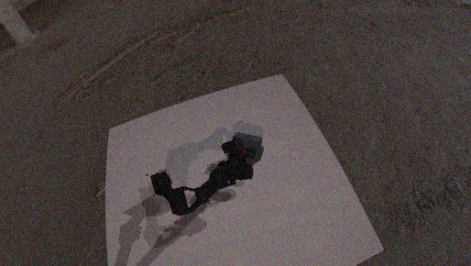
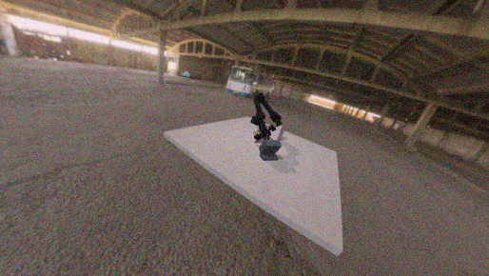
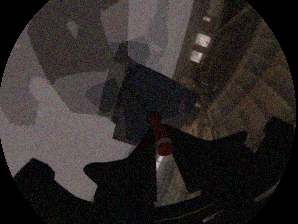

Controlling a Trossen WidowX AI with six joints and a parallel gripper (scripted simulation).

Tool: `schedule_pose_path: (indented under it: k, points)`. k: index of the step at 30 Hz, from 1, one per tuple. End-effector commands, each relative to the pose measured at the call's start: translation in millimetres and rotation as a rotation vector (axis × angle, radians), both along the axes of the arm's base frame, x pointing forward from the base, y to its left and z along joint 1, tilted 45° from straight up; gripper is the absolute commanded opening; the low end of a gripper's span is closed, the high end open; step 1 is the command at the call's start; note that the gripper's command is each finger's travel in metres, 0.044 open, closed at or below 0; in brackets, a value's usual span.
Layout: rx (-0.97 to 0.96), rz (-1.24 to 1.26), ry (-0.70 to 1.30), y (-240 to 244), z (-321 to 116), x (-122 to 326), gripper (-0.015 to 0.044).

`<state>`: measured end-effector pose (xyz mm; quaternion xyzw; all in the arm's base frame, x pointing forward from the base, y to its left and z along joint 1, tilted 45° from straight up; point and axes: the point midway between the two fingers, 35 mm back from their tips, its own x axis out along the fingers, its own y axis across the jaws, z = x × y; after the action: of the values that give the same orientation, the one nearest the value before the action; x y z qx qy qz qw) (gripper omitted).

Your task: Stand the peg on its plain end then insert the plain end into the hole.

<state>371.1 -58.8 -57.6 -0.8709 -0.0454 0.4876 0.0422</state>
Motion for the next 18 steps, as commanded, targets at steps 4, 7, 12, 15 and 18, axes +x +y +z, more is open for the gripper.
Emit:
schedule_pose_path:
  k: [4, 7, 12, 15, 18]
  points:
    - [-0.002, -0.005, 0.000, 0.0, -4.0, 2.7, 0.0000]
    - [-0.002, -0.005, 0.000, 0.2, -5.7, 3.7, 0.0000]
    - [-0.002, -0.005, 0.000, 0.5, -7.9, 5.1, 0.0000]
    - [-0.002, -0.005, 0.000, 0.6, -8.7, 5.6, 0.0000]
    - [-0.002, -0.005, 0.000, 0.7, -9.3, 6.0, 0.0000]
